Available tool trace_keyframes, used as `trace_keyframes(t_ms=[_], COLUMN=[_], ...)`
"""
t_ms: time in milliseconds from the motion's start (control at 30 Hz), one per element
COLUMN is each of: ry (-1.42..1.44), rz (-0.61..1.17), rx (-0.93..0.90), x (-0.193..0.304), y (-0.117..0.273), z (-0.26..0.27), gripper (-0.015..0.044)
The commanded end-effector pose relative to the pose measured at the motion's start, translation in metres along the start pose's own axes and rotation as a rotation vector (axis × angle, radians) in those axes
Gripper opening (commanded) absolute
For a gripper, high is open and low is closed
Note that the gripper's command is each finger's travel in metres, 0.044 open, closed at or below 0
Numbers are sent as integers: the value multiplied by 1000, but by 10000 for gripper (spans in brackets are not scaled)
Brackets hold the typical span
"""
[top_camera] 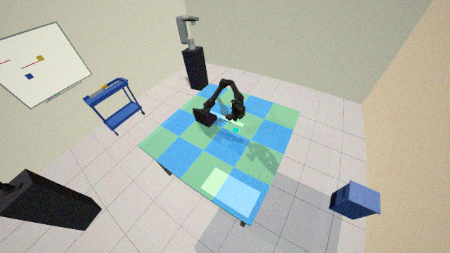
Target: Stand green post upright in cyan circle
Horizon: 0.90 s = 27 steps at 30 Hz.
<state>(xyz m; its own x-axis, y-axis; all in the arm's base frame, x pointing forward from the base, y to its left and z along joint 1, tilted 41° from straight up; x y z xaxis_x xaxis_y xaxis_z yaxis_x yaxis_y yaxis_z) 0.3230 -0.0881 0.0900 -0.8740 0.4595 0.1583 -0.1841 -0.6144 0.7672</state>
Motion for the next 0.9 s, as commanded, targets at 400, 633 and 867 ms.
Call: trace_keyframes(t_ms=[400, 633, 867], ry=[17, 26, 35], rz=[-59, -90, -123], rx=[83, 119, 153], x=[-4, -6, -8], y=[-12, -18, -22], z=[-7, -10, -13], gripper=[23, 23, 23])
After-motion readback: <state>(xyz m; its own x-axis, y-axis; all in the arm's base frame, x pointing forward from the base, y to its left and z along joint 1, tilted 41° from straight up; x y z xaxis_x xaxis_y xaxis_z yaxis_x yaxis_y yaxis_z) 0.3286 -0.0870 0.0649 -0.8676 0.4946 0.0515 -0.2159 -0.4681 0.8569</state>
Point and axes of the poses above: the point midway between the two fingers, 35 mm back from their tips, its own y axis back along the fingers, its own z axis across the jaws, x = y × z, the point moved 1 cm from there along y, back along the fingers, and after that the axes turned 2 degrees about y, right-handed, at the moved point
